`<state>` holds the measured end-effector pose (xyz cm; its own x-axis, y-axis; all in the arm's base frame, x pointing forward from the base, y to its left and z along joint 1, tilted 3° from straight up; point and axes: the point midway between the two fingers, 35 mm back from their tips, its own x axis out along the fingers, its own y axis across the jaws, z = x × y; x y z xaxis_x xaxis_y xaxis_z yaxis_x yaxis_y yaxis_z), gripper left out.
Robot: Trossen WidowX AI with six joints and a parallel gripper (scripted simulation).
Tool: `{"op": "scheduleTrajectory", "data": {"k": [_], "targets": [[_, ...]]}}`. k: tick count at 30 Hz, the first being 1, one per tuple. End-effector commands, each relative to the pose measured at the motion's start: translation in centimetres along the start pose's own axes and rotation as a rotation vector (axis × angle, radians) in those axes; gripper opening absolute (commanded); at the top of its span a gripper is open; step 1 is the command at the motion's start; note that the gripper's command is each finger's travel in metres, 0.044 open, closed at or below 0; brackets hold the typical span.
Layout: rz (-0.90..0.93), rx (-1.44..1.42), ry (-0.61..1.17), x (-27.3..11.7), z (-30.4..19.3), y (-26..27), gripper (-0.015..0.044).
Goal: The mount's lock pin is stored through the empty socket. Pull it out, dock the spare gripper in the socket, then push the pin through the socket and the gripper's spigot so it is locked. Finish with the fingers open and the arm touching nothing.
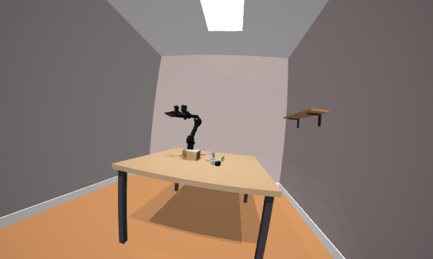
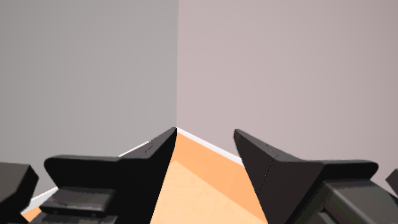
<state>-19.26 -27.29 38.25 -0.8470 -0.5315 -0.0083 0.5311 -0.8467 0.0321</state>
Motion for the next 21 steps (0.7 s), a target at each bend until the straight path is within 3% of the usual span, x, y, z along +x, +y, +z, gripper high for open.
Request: {"op": "scheduleTrajectory", "data": {"k": [1, 10, 21], "targets": [[0.154, -0.126, 0.058, -1.3, -1.6, 4.6, 0.0300], [0.567, -0.467, 0.142, -8.1, -6.4, 14.9, 0.0300], [1.082, -0.906, 0.107, -21.4, -12.3, 22.4, 0.0300]]}}
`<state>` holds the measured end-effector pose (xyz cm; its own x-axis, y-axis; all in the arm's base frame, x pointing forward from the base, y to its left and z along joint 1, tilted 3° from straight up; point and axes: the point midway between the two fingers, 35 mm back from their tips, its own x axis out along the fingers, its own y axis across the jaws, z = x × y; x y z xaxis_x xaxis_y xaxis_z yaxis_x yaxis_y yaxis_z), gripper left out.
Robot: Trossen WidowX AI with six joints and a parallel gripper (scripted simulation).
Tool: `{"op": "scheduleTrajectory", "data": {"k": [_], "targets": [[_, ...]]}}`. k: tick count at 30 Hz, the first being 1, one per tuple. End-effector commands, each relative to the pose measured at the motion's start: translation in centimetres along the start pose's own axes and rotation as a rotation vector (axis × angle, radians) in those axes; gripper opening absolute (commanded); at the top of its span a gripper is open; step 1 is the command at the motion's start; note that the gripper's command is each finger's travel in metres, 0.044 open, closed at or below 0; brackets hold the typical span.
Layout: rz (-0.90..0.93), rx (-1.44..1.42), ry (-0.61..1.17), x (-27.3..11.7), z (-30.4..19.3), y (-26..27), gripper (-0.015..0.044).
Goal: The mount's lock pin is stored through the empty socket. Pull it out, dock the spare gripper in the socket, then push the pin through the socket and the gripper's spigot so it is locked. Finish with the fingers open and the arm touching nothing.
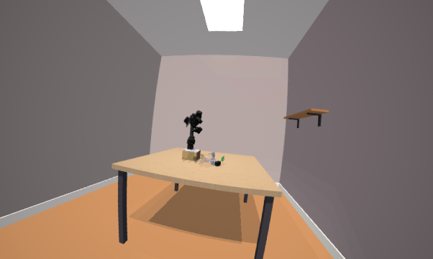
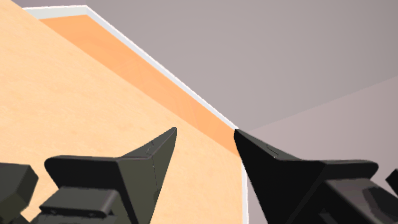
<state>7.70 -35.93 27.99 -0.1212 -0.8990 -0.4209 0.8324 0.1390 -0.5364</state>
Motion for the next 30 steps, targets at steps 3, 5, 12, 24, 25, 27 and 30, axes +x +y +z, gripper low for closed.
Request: {"op": "scheduleTrajectory", "data": {"k": [3, 5, 12, 24, 25, 27, 30], "targets": [[0.222, -0.256, -0.030, -1.8, 1.1, 7.8, 0.0300], [0.300, -0.352, -0.046, -2.8, 1.2, 10.6, 0.0300], [0.557, -0.702, -0.122, -7.9, 0.3, 19.5, 0.0300], [0.935, -1.330, -0.312, -19.5, -5.6, 30.1, 0.0300], [0.963, -1.384, -0.331, -20.6, -6.3, 30.6, 0.0300], [1.016, -1.492, -0.369, -22.7, -7.7, 31.6, 0.0300], [1.091, -1.656, -0.428, -25.7, -10.1, 32.6, 0.0300]]}}
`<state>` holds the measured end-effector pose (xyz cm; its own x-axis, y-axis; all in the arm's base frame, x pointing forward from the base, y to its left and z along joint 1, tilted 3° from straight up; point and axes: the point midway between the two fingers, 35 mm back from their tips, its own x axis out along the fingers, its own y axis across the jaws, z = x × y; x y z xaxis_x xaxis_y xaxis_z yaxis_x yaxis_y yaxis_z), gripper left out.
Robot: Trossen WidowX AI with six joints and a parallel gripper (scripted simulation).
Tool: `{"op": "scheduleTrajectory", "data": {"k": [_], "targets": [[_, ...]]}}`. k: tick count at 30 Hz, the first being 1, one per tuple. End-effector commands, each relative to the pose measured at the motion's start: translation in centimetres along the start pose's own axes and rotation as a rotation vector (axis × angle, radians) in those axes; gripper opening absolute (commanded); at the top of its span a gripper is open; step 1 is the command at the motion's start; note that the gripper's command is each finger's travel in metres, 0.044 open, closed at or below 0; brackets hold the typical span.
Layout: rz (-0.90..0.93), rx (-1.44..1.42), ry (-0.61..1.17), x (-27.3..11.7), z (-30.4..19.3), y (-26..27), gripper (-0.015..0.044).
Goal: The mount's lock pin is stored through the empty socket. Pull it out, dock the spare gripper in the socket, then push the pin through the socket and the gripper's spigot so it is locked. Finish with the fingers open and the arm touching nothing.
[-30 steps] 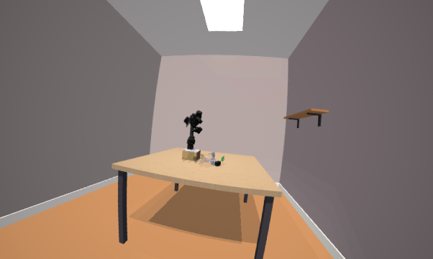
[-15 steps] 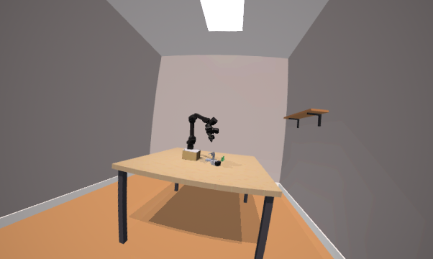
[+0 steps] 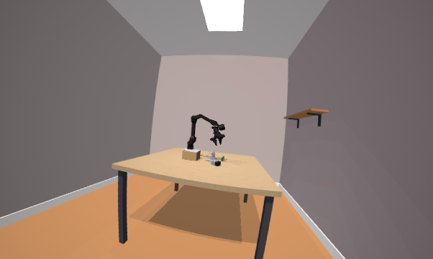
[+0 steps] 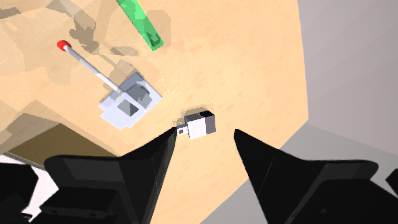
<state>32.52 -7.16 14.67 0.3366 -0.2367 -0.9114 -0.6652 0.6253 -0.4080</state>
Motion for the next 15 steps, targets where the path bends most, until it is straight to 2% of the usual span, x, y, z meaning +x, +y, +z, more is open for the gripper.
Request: {"op": "scheduleTrajectory", "data": {"k": [1, 11, 15], "targets": [[0.089, -0.194, -0.034, -0.1, 3.1, 3.3, 0.0300], [0.324, -0.752, -0.106, -1.9, 8.8, 14.1, 0.0300], [0.339, -0.789, -0.109, -2.1, 9.0, 14.8, 0.0300]]}}
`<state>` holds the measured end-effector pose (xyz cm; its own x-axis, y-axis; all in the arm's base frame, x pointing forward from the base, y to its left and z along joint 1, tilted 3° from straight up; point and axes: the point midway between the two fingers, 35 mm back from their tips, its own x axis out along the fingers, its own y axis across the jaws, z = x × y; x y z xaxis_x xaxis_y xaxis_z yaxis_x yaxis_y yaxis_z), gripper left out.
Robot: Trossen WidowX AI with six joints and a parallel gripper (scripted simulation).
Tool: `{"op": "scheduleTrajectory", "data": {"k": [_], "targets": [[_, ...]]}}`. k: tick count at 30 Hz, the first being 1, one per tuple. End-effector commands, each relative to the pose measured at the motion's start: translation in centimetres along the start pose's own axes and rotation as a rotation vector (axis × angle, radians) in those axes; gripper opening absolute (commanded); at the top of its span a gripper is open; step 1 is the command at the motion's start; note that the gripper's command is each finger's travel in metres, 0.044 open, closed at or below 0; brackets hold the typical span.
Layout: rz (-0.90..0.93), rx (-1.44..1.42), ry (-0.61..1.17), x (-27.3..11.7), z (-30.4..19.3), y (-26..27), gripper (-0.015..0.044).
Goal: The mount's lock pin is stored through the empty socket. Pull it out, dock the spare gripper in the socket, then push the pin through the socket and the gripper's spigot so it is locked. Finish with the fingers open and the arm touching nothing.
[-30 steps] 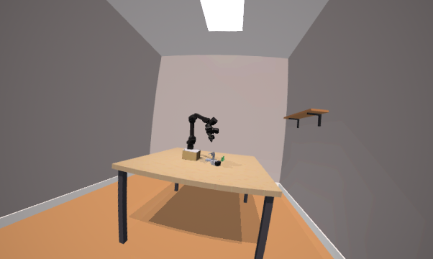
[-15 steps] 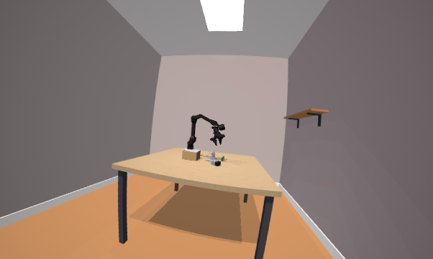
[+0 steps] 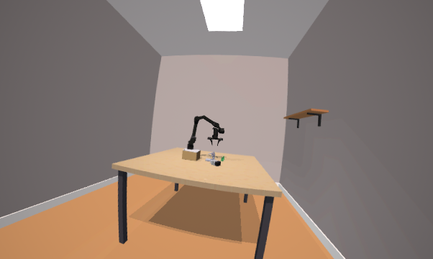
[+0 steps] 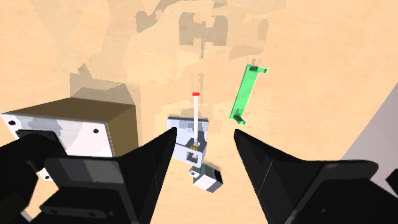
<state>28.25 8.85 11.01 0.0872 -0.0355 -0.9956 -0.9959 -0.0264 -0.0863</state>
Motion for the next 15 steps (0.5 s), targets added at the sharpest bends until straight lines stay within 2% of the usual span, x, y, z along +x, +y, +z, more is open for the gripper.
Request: {"op": "scheduleTrajectory", "data": {"k": [1, 4, 10, 15], "targets": [[0.015, -0.034, -0.004, 0.0, 0.4, 0.3, 0.0300], [0.016, -0.033, -0.004, 1.3, 0.4, 0.2, 0.0300], [0.019, -0.030, -0.006, 6.8, -0.1, 0.8, 0.0300], [0.019, -0.030, -0.006, 7.2, -0.2, 0.8, 0.0300]]}}
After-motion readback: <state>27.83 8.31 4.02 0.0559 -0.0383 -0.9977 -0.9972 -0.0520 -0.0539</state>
